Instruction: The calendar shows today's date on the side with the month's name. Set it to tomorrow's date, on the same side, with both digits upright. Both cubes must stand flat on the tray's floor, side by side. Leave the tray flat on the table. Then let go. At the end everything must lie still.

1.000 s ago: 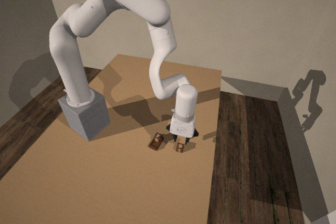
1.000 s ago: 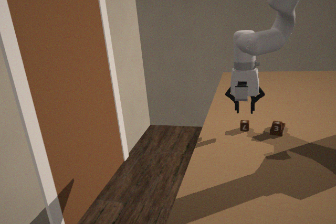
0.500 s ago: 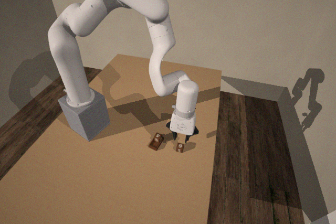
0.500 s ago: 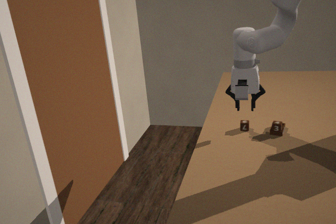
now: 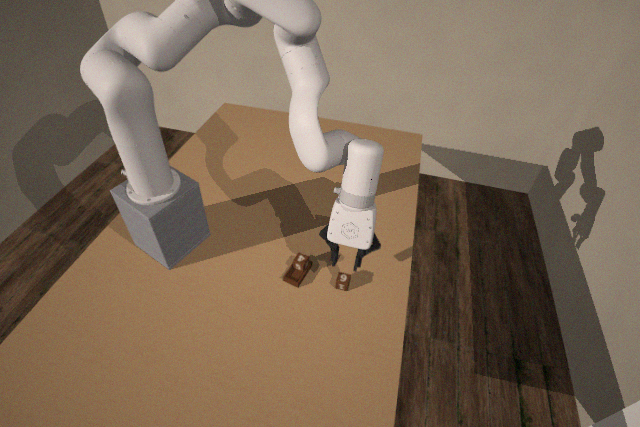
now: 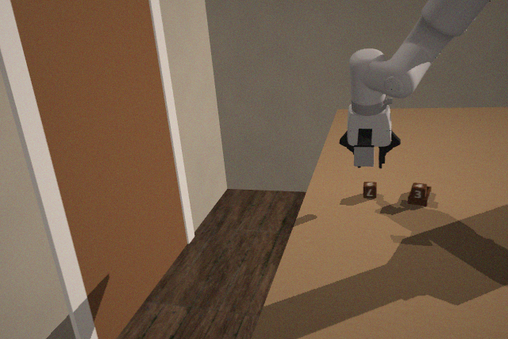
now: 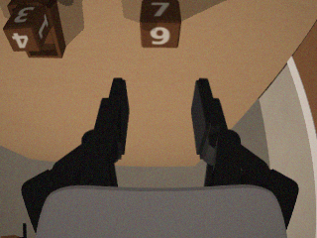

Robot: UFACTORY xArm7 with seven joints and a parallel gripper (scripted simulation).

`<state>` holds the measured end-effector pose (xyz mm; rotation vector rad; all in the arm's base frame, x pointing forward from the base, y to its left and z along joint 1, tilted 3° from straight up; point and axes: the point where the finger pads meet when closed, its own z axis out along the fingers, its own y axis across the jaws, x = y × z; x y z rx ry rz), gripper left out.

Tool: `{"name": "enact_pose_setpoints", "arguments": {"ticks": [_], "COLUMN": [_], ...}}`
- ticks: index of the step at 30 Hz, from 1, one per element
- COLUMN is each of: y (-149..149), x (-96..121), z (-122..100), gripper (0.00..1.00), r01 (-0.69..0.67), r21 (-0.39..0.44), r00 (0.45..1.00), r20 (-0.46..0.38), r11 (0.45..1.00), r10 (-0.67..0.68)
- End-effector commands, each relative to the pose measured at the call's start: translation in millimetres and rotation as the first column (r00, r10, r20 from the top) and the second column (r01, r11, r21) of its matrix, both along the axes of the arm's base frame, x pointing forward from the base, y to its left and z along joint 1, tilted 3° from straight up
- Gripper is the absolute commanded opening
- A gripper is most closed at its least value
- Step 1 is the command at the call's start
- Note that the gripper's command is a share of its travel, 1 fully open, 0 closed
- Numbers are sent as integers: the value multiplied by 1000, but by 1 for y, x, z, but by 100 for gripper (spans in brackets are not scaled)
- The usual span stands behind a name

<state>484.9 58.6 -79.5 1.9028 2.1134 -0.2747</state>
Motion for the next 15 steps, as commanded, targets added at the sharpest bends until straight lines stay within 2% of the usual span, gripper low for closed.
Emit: {"name": "enact_pose_setpoints", "arguments": {"ticks": [1, 9, 15], "y": [2, 4, 7], "x": [1, 1, 1], "z": [0, 0, -1], "gripper": [49, 49, 49], "r01": [-1, 16, 17], "r21": [-17, -268, -281], "r00": [1000, 999, 999], "r20": [0, 34, 39], "r11": [1000, 963, 960], "r10": [1, -7, -7]}}
